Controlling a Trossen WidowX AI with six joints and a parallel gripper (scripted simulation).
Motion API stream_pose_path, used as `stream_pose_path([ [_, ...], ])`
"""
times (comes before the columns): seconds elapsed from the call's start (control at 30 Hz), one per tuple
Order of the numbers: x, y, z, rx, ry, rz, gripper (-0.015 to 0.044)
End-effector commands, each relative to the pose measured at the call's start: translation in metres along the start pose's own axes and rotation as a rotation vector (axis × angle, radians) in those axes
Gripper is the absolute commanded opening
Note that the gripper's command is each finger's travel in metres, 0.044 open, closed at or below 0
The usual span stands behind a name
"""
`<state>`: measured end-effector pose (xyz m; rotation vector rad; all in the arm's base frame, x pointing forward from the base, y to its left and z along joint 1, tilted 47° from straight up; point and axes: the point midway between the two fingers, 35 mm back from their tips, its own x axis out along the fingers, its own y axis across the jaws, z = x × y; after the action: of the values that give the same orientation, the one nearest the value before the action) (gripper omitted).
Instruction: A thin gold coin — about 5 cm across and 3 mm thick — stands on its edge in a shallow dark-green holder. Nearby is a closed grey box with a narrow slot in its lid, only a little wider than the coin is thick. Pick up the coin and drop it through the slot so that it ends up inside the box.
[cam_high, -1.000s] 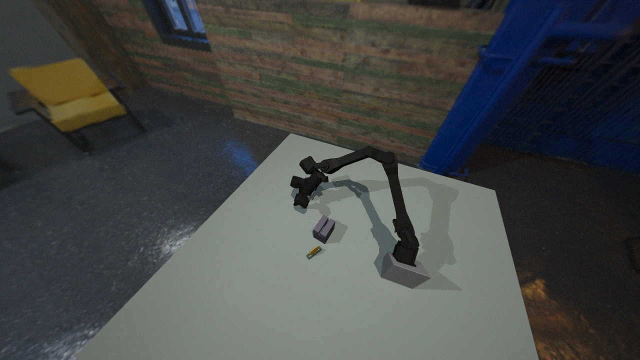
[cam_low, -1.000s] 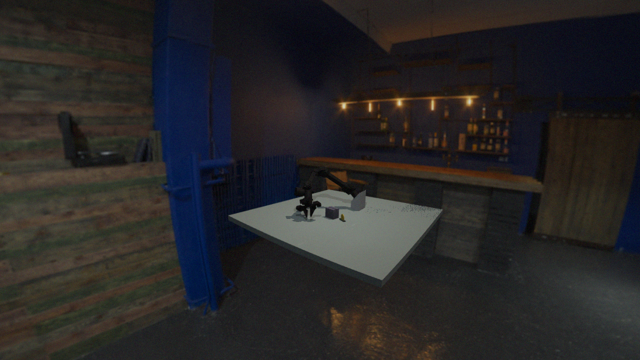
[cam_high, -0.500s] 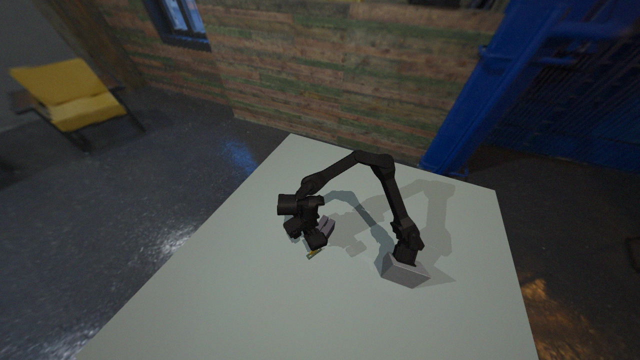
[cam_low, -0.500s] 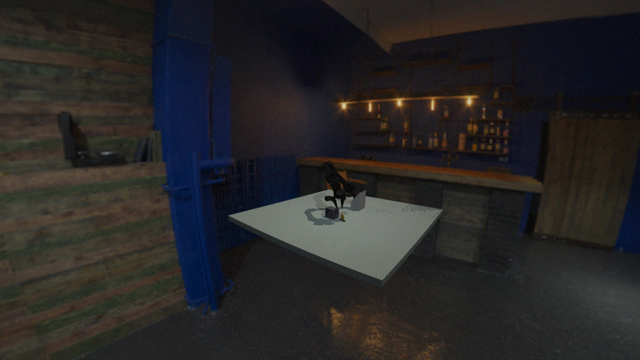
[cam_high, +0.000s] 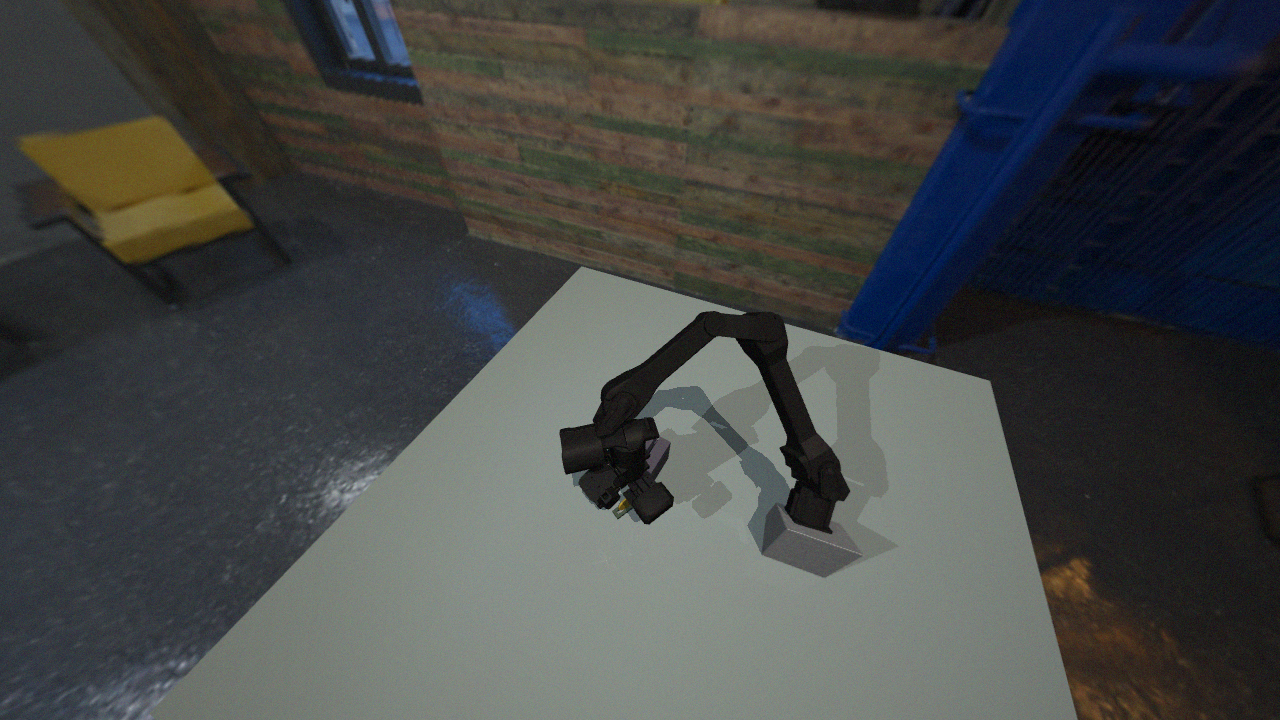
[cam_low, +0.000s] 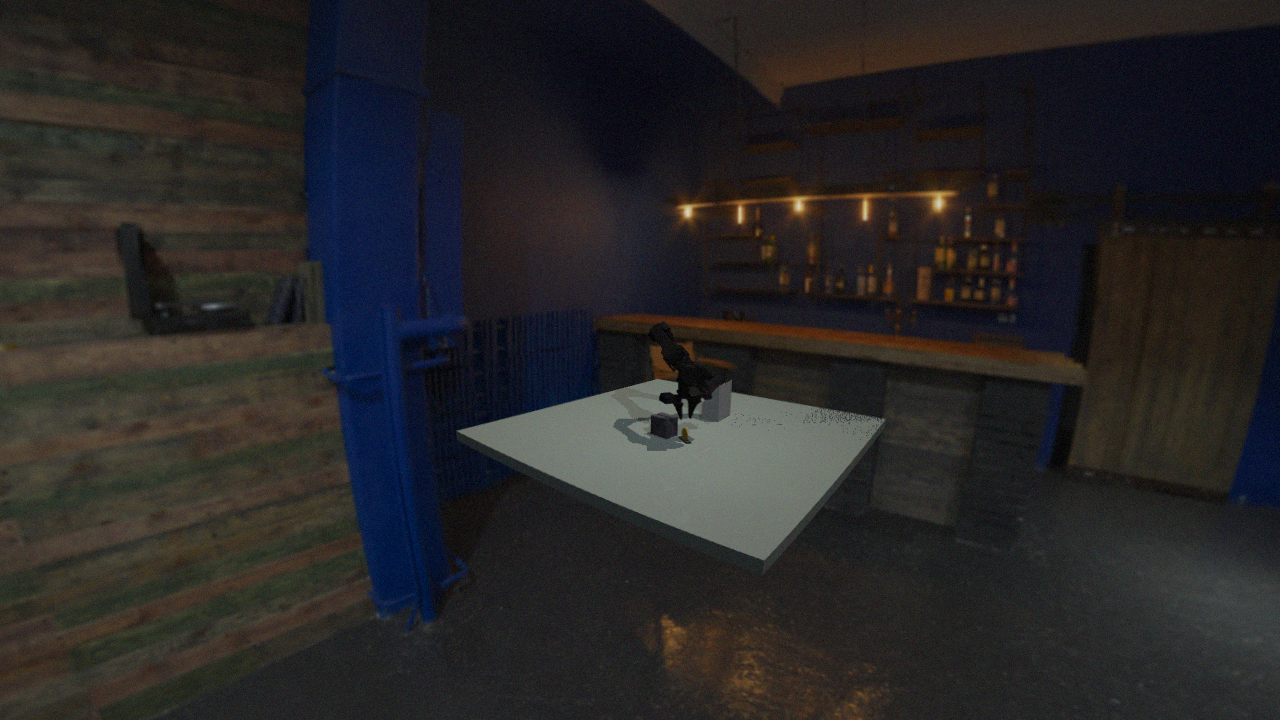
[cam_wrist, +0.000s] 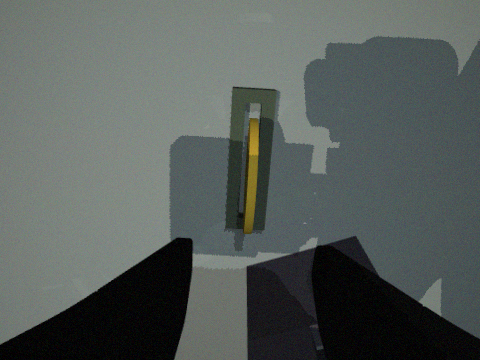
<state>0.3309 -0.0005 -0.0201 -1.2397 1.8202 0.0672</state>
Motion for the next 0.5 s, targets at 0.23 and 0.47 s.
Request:
stream_pose_path([
  [0.23,0.021,0.0,0.001,-0.008,0.003,-0.008,0.0161],
  [0.47,0.031,0.0,0.002,-0.008,0.002,-0.008,0.0161],
])
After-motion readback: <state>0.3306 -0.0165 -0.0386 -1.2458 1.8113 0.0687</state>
